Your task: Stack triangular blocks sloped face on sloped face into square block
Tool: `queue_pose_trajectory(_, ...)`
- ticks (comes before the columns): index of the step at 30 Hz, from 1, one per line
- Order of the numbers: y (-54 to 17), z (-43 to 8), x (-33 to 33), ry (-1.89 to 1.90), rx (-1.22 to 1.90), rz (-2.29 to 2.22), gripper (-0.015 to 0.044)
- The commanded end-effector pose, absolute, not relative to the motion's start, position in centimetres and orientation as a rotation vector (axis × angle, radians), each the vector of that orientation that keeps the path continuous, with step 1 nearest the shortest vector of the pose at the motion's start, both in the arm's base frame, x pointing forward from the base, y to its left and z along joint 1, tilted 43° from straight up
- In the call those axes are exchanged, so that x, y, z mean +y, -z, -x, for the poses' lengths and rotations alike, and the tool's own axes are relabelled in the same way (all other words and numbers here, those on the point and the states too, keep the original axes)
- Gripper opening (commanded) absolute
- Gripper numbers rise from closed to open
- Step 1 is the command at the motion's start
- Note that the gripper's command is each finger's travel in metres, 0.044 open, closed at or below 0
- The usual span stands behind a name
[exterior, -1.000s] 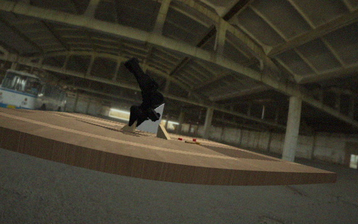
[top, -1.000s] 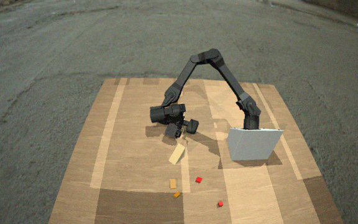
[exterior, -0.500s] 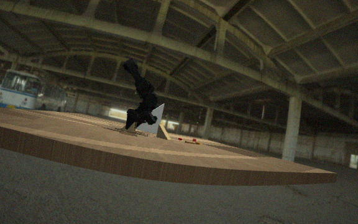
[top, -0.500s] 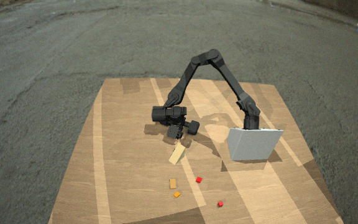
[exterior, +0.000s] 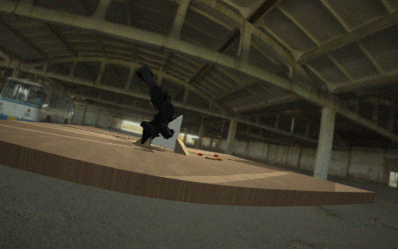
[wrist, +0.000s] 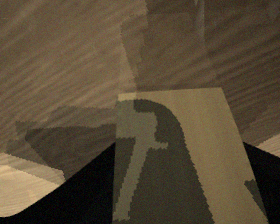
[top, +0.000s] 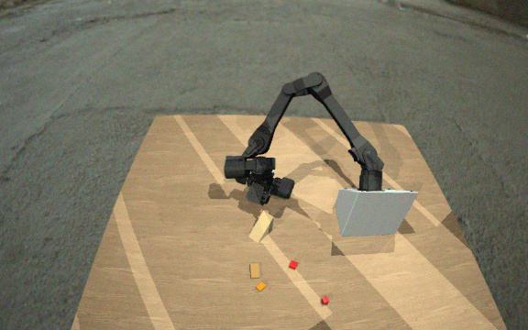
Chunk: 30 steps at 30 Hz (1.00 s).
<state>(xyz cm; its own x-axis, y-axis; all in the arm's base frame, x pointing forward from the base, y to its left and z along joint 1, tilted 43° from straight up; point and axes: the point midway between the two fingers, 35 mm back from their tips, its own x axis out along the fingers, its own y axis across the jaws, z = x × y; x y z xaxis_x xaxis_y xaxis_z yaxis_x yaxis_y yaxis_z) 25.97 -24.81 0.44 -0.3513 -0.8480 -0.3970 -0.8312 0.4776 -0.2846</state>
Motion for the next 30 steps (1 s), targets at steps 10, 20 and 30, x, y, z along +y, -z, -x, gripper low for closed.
queue_pose_trajectory(10, -0.7, -26.0, -24.6, 0.04, 2.231, 1.388, 0.0)
queue_pose_trajectory(20, -2.2, -25.5, -24.5, -0.135, 2.024, 1.318, 0.0)
queue_pose_trajectory(30, -4.0, -24.9, -24.7, -0.288, 1.806, 1.235, 0.0)
